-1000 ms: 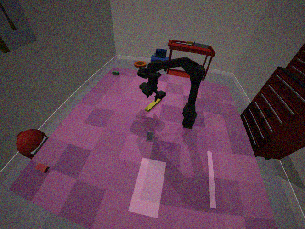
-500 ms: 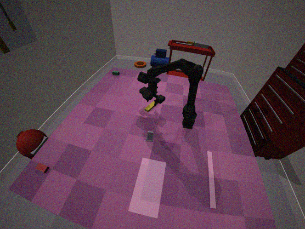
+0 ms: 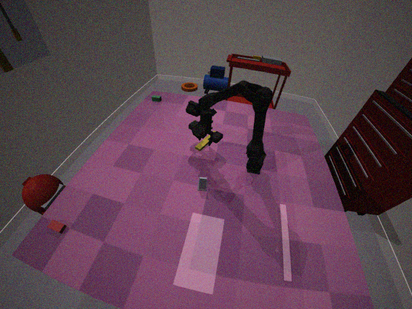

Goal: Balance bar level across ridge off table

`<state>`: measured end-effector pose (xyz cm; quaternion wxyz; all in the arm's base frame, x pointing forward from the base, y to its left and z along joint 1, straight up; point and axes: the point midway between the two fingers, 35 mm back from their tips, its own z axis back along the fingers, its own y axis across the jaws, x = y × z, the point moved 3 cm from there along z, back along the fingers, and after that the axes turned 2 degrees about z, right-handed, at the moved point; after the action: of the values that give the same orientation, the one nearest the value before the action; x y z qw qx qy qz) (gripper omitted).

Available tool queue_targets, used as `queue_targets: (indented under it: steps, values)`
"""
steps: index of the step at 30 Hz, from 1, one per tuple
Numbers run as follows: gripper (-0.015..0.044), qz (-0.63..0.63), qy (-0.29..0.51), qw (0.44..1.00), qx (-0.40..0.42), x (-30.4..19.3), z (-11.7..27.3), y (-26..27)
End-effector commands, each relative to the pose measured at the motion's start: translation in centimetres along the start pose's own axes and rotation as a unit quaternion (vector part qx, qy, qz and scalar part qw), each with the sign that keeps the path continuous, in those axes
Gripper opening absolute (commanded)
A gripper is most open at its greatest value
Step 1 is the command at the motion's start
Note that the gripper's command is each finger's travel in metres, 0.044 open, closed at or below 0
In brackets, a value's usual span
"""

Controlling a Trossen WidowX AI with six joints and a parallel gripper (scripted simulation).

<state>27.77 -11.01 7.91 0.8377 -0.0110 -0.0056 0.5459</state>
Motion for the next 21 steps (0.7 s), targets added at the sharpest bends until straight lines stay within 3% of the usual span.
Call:
queue_targets:
  steps: [1, 10, 17, 21]
  values:
    - [0.0315, 0.004, -0.002, 1.0, 0.0, 0.06, -0.2, 0.01]
    - [0.0315, 0.004, -0.002, 1.0, 0.0, 0.06, -0.2, 0.01]
    - [0.0131, 0.0, 0.0, 1.0, 0.0, 0.0, -0.17, 0.02]
    - [0.0105, 0.0, 0.0, 1.0, 0.0, 0.0, -0.17, 0.02]
